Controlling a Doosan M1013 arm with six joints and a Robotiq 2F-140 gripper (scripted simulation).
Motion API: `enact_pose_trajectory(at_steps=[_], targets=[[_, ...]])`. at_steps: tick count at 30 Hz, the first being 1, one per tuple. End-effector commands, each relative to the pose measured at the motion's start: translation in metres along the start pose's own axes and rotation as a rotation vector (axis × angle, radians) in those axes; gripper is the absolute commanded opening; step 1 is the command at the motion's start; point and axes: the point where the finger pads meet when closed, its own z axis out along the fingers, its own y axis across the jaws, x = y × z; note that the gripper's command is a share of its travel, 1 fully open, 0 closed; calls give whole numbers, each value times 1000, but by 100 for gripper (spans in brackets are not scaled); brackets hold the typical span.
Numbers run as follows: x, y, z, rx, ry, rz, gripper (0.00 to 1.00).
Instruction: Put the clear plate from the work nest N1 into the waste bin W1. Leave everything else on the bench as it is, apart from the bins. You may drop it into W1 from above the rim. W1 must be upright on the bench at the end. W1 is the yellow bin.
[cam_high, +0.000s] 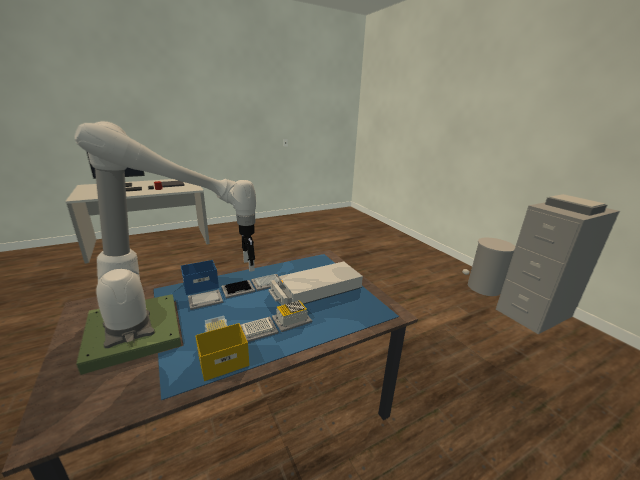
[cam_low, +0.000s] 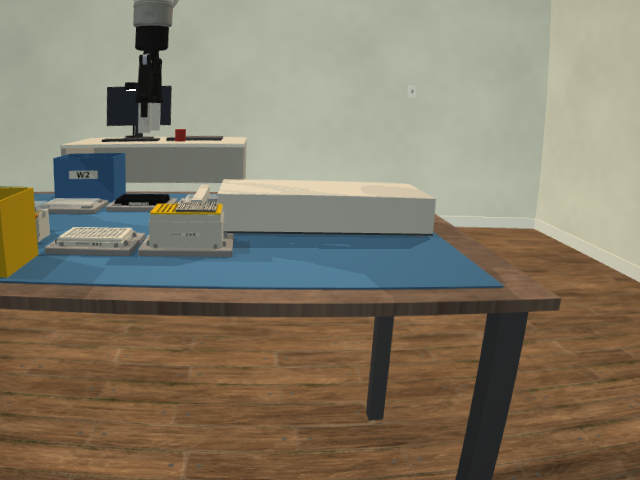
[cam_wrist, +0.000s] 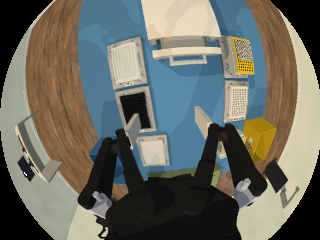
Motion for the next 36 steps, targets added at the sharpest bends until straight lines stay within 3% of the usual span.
enact_pose_trajectory(at_steps=[1, 36], targets=[[9, -7, 3, 0, 0, 0, 70], [99, -85, 40, 0, 0, 0, 70]])
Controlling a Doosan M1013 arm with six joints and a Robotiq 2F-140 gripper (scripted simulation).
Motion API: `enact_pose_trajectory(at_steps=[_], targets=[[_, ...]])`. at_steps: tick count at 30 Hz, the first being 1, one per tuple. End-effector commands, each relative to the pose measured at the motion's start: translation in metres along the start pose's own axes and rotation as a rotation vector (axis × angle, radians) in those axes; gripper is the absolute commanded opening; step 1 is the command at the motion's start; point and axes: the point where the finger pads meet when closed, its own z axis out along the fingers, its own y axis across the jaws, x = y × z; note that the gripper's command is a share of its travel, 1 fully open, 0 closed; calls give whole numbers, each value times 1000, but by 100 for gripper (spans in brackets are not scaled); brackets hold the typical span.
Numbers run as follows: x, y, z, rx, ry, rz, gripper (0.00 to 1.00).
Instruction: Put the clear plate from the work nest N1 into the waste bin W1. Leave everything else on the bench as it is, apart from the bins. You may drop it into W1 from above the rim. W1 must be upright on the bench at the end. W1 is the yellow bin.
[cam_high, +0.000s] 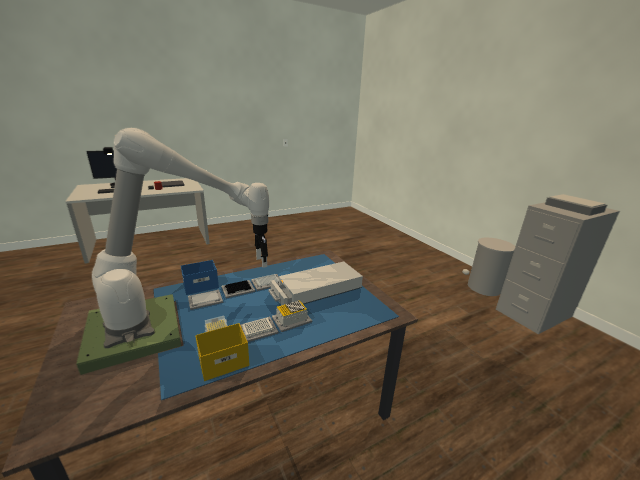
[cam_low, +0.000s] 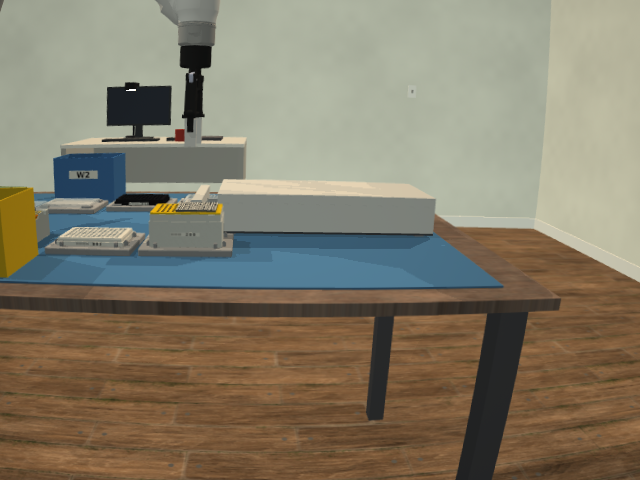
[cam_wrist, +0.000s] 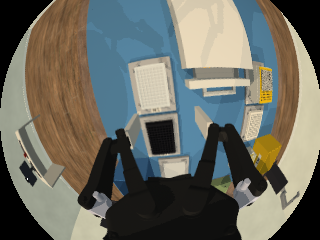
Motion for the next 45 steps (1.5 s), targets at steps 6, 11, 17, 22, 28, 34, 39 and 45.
enact_pose_trajectory(at_steps=[6, 11, 17, 22, 28, 34, 39, 45], targets=[[25, -21, 10, 0, 0, 0, 70], [39, -33, 16, 0, 0, 0, 70], [39, -34, 16, 0, 0, 0, 70], [39, -34, 17, 0, 0, 0, 70], [39, -34, 25, 0, 0, 0, 70], [39, -34, 30, 0, 0, 0, 70], [39, -34, 37, 0, 0, 0, 70], [39, -34, 45, 0, 0, 0, 70]])
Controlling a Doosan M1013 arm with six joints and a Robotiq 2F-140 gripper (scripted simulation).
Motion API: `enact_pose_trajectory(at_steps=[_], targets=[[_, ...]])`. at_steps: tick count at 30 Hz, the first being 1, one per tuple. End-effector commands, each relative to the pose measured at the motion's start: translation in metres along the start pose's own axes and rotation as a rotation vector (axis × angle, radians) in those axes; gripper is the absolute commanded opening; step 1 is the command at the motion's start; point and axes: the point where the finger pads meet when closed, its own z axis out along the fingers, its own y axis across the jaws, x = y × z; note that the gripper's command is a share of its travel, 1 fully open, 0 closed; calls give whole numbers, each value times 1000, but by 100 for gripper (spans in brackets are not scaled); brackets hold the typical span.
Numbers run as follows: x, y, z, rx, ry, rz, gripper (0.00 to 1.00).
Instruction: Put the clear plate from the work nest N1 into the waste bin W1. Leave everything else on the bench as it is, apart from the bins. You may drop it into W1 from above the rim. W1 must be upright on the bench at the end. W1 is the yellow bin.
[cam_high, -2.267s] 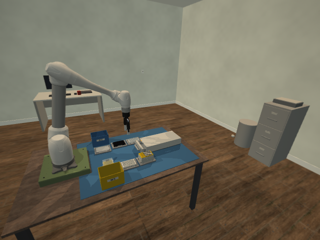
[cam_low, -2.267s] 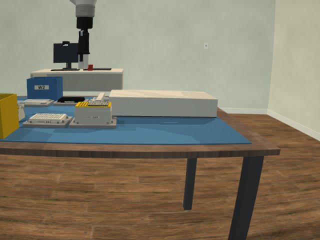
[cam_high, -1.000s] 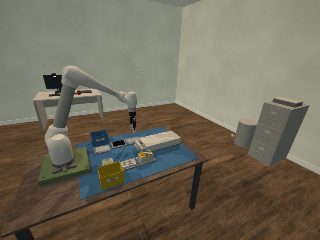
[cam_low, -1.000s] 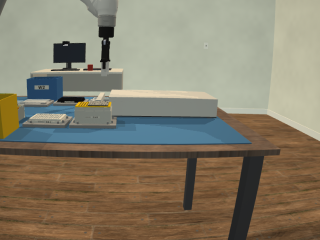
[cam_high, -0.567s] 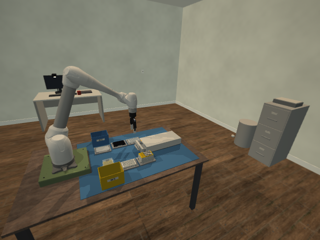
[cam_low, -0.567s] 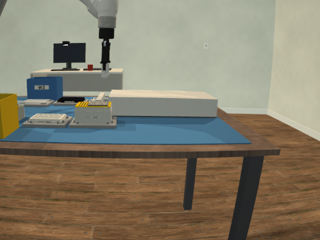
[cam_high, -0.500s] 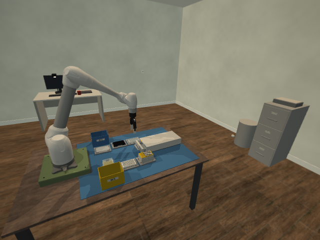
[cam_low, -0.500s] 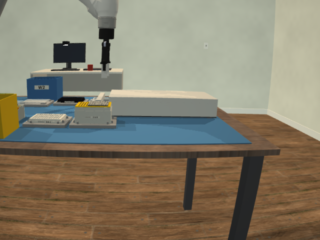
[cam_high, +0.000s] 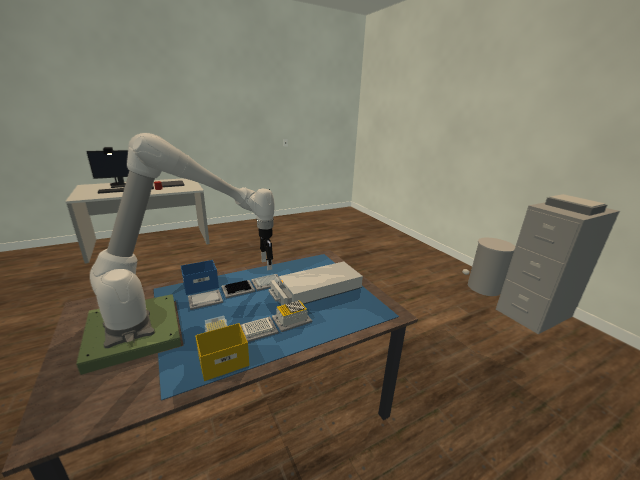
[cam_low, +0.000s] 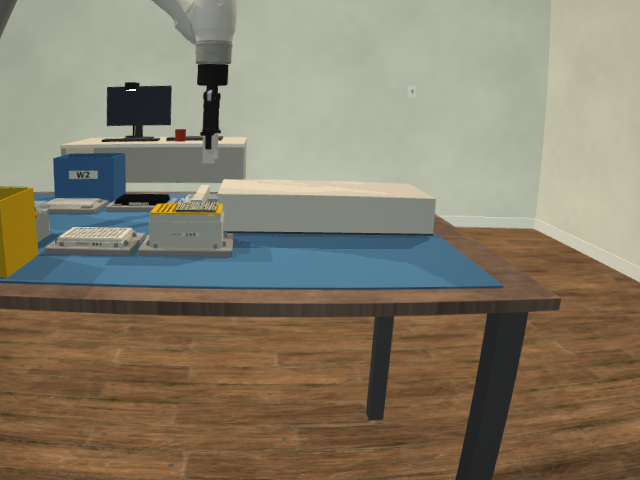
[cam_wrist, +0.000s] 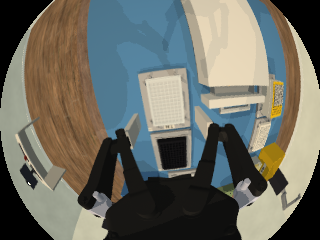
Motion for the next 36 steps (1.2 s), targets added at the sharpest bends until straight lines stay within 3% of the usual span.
enact_pose_trajectory(at_steps=[1, 36], targets=[[0, 0, 3, 0, 0, 0, 70], [0, 0, 43, 0, 0, 0, 70]])
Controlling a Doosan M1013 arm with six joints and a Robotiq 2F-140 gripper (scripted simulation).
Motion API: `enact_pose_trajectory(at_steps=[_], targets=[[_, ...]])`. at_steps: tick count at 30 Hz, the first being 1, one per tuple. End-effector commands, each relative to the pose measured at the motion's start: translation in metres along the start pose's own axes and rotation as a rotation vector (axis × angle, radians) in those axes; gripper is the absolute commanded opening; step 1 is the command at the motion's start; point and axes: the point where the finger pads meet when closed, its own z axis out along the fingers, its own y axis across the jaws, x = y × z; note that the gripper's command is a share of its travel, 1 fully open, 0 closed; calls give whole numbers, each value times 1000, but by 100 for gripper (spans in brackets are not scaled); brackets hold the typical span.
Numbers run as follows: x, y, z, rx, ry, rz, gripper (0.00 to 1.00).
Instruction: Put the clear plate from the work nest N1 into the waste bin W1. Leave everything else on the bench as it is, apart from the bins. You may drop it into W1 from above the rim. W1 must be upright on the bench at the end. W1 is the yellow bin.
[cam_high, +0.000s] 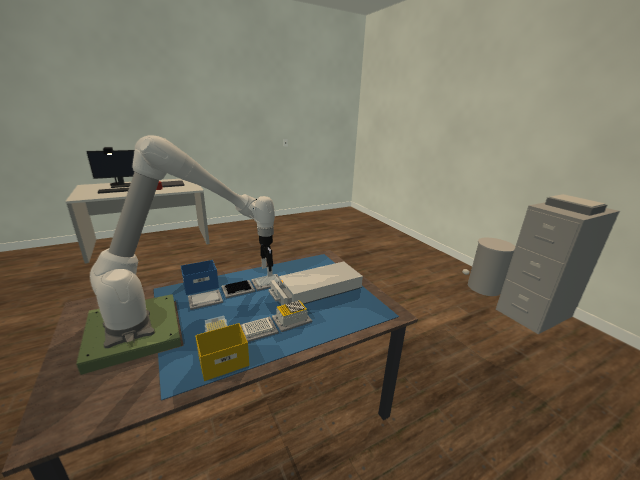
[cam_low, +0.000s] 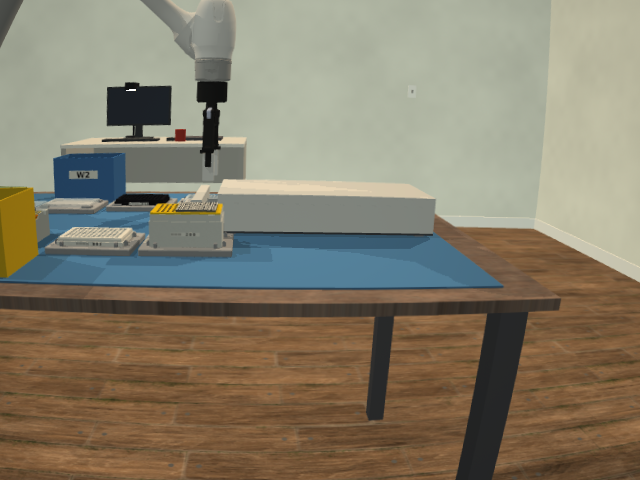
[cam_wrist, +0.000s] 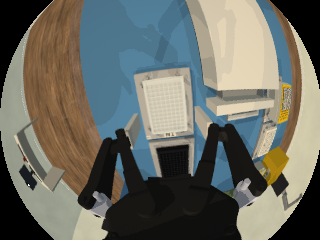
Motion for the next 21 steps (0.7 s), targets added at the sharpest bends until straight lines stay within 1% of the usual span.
enact_pose_trajectory(at_steps=[1, 21], targets=[[0, 0, 2, 0, 0, 0, 70], [0, 0, 26, 0, 0, 0, 70]])
